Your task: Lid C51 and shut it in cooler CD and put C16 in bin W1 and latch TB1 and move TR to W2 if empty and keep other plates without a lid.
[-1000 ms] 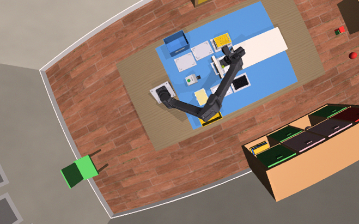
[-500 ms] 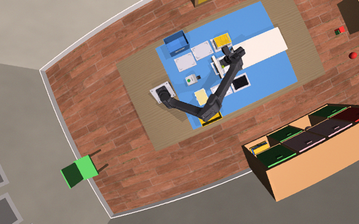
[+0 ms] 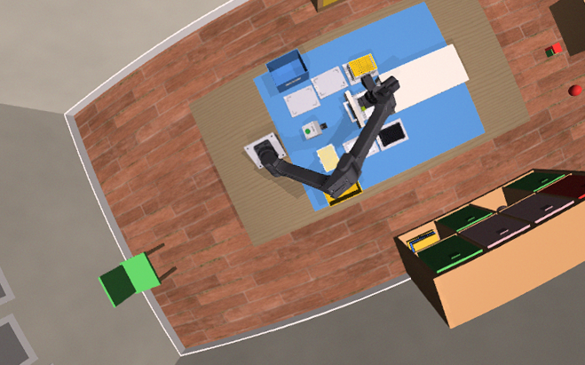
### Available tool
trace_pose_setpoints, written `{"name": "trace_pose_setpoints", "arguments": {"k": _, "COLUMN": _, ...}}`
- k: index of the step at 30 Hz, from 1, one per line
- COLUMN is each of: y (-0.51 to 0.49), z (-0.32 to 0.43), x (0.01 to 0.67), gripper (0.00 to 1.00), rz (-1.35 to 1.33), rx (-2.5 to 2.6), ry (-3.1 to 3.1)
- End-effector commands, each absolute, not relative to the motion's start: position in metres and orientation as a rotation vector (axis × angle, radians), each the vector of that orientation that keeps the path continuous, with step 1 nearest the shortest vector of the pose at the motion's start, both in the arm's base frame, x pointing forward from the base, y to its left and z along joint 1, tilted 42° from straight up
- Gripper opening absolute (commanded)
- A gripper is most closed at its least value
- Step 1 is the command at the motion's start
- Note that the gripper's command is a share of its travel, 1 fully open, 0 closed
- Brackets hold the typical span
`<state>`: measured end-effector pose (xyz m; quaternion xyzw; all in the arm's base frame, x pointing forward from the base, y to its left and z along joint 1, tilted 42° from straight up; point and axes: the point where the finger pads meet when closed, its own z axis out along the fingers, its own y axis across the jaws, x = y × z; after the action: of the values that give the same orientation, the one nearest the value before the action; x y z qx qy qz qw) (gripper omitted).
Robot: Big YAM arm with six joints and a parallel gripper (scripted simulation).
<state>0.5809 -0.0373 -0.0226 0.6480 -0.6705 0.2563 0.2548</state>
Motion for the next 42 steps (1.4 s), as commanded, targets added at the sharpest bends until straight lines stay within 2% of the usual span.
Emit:
{"name": "trace_pose_setpoints", "arguments": {"k": 1, "y": -0.030, "z": -0.010, "x": 0.593, "gripper": 0.00, "rz": 0.732, "rx": 1.776, "ry": -1.838}}
{"name": "trace_pose_setpoints", "arguments": {"k": 42, "y": -0.044, "z": -0.030, "x": 0.583, "gripper": 0.00, "rz": 0.697, "rx": 1.767, "ry": -1.815}}
